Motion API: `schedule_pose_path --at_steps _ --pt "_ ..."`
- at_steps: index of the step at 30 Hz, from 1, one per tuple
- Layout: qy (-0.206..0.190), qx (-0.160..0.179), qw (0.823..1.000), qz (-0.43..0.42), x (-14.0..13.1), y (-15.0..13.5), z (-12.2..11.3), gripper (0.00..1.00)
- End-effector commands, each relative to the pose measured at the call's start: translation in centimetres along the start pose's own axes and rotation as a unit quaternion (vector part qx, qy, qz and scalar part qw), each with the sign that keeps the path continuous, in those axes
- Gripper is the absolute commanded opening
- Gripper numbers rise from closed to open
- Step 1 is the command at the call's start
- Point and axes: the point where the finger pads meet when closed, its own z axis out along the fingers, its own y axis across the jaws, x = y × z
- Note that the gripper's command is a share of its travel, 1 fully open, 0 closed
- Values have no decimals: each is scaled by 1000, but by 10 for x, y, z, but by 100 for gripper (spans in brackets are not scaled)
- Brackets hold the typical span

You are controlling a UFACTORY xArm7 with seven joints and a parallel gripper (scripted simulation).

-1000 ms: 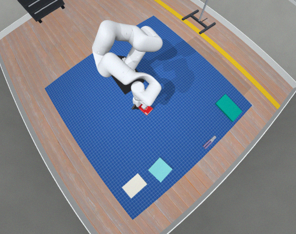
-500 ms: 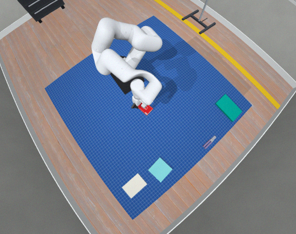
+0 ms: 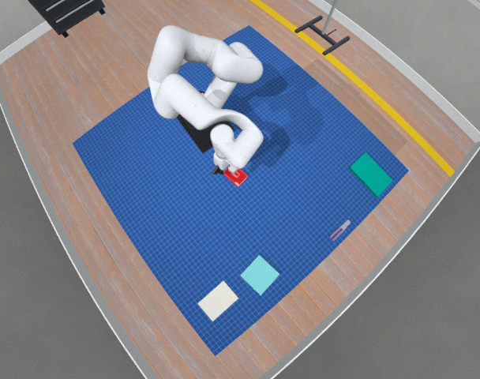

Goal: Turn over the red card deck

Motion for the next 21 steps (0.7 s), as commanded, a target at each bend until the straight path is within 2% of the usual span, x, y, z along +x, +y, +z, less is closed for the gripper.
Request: schedule_pose_path --at_steps 1,21 --pt "1 -1 1000 0 1 1 -5 100" --pt "1 -1 1000 0 1 1 -7 100"
